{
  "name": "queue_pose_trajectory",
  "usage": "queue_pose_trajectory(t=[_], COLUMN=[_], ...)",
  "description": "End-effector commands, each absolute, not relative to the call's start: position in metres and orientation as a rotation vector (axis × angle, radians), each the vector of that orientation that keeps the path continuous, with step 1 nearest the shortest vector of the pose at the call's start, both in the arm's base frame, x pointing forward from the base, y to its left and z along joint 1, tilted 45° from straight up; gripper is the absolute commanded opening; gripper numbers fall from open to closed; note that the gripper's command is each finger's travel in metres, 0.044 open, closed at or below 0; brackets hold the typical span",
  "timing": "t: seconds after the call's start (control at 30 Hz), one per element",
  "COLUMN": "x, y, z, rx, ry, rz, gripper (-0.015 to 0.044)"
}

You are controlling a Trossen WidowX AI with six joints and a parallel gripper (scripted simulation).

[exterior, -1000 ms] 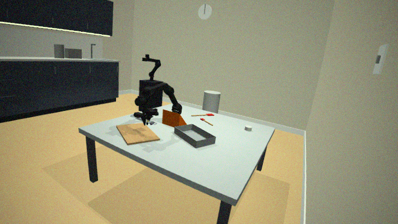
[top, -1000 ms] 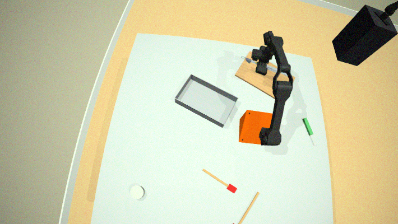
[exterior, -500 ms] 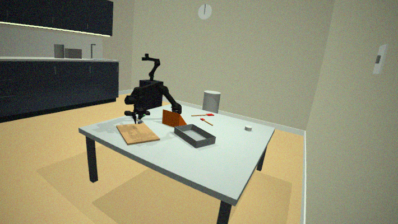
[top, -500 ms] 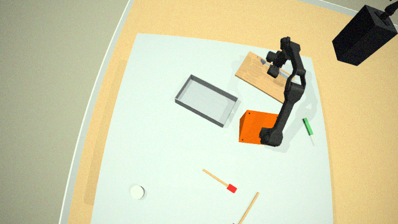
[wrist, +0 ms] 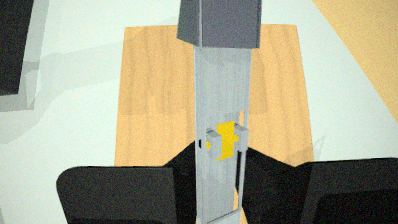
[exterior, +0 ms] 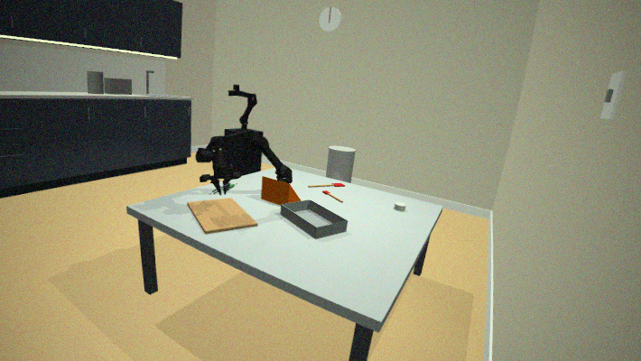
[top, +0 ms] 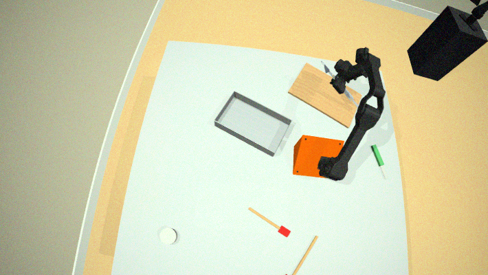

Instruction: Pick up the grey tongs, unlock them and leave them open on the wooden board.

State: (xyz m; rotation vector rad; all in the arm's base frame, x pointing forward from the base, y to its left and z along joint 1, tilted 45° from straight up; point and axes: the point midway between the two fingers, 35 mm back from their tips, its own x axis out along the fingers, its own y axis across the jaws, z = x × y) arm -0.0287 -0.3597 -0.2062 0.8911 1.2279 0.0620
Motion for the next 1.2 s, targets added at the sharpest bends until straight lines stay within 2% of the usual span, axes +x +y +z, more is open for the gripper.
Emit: queue_pose_trajectory(t=[0.0,0.53,1.17], x=[-0.031,-0.062,-0.062], y=[-0.375,-0.431,-0.431], z=[-0.191,-0.115,-0.114], rx=[0.878,0.791,0.789], ry=[1.104,0.522,0.516], rz=[0.001,-0.271,-0.274], gripper=[-0.015,-0.015,-0.015])
